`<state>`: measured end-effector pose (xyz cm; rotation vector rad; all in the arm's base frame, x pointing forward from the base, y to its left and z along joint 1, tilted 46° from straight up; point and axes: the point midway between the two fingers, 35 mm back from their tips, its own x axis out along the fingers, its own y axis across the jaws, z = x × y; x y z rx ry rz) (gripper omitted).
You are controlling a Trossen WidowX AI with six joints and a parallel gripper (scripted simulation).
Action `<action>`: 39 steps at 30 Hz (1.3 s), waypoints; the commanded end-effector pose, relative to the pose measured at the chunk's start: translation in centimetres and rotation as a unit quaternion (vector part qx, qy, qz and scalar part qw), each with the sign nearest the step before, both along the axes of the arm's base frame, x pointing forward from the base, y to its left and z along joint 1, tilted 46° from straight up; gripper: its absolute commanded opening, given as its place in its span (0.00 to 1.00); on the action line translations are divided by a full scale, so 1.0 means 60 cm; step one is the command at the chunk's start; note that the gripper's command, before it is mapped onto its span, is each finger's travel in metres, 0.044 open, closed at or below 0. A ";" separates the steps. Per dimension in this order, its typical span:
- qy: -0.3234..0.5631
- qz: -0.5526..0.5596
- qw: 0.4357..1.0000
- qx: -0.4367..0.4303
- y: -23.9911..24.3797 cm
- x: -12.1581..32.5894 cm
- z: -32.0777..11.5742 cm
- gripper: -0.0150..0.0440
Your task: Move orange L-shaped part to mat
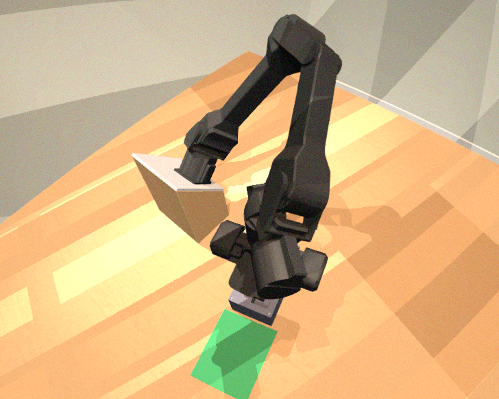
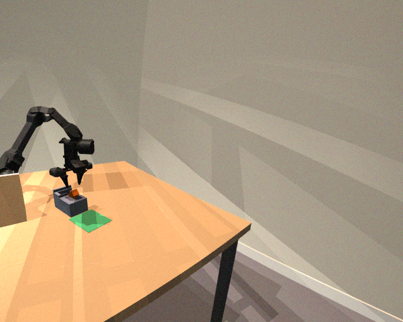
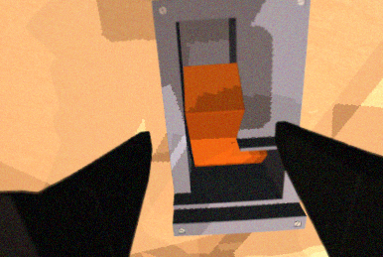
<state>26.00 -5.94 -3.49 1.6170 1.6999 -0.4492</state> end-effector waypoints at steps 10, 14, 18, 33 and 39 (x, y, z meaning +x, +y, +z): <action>0.004 -0.002 1.000 0.004 0.027 0.001 -0.025 0.73; 0.004 -0.002 1.000 0.004 0.035 0.001 -0.032 0.73; 0.004 -0.002 1.000 0.004 0.043 0.001 -0.039 0.73; -0.001 0.001 1.000 0.001 0.052 0.005 -0.049 0.53; -0.001 0.001 1.000 0.001 0.052 0.005 -0.049 0.46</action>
